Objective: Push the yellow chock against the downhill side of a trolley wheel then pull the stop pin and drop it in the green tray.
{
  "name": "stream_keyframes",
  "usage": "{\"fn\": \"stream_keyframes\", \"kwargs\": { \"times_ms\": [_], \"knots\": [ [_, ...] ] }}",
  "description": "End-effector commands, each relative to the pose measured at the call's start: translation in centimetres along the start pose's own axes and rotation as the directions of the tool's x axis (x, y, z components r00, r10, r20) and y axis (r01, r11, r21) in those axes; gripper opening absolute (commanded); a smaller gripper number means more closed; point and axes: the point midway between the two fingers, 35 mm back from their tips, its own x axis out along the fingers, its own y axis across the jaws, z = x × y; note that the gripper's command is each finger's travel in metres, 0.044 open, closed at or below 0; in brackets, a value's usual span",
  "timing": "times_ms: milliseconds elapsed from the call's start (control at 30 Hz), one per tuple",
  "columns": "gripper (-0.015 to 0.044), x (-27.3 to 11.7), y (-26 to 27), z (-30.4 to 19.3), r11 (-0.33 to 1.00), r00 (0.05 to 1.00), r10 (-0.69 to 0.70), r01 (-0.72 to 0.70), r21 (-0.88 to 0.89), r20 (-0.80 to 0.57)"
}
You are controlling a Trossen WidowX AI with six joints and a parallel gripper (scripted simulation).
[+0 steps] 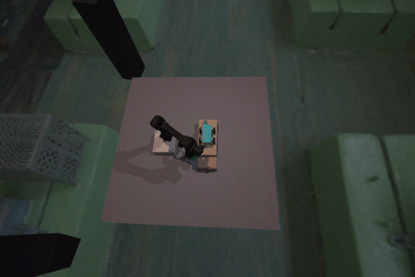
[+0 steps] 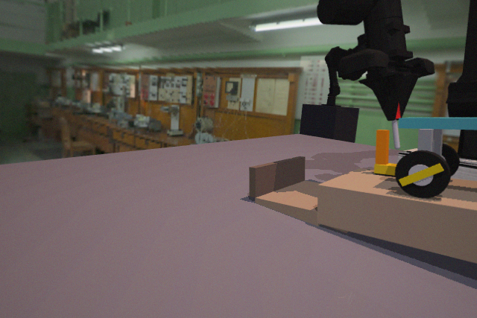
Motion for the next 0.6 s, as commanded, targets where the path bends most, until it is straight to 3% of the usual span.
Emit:
{"fn": "stream_keyframes", "kwargs": {
  "times_ms": [0, 567],
  "knots": [
    [0.0000, 0.07, -0.20, -0.10, 0.992, 1.000, 0.014, -0.016, 0.124, 0.020],
    [0.0000, 0.09, -0.36, -0.37, 0.794, 0.993, 0.065, -0.110, 0.597, 0.098]
  ]
}}
